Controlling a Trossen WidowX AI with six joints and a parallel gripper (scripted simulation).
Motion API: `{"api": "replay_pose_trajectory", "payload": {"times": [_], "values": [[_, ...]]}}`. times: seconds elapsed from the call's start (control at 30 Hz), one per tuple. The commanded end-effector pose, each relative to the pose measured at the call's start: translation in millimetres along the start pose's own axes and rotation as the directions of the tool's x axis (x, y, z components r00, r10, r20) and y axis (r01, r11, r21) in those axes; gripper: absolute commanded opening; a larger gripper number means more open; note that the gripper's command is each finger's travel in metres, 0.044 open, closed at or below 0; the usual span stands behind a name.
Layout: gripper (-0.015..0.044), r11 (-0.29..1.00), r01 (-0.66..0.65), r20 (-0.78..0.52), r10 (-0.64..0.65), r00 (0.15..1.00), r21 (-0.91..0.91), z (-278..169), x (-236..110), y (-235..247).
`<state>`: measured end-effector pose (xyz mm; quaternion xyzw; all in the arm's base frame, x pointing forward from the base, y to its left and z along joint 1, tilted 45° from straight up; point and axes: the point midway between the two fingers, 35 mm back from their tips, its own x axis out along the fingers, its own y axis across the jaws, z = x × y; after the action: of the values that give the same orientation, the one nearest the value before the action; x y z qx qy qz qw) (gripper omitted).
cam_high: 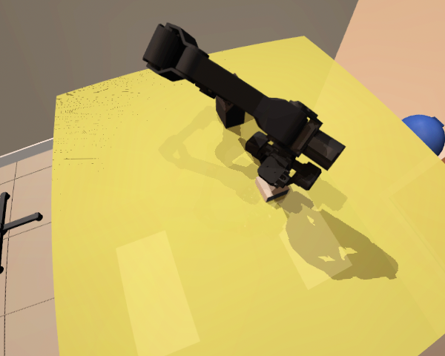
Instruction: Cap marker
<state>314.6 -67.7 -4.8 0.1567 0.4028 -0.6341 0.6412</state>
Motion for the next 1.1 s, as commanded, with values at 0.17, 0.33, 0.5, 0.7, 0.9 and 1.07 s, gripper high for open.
{"api": "replay_pose_trajectory", "payload": {"times": [0.17,0.33,0.5,0.7,0.9,1.07], "values": [[0.0440,1.000,-0.002,-0.004,0.002,1.000,-0.001,-0.6,-53.1,2.4],[0.0440,1.000,-0.001,-0.003,0.001,1.000,-0.001,-0.8,-75.1,0.3],[0.0361,0.991,-0.001,-0.003,0.001,1.000,-0.132,-0.6,-74.1,0.3],[0.0204,0.772,-0.001,-0.001,0.001,1.000,-0.635,0.1,-69.7,0.3],[0.0046,0.456,0.001,0.001,0.001,1.000,-0.890,0.7,-66.4,0.2],[0.0000,0.456,0.001,0.001,0.001,1.000,-0.890,0.7,-66.4,0.2]]}}
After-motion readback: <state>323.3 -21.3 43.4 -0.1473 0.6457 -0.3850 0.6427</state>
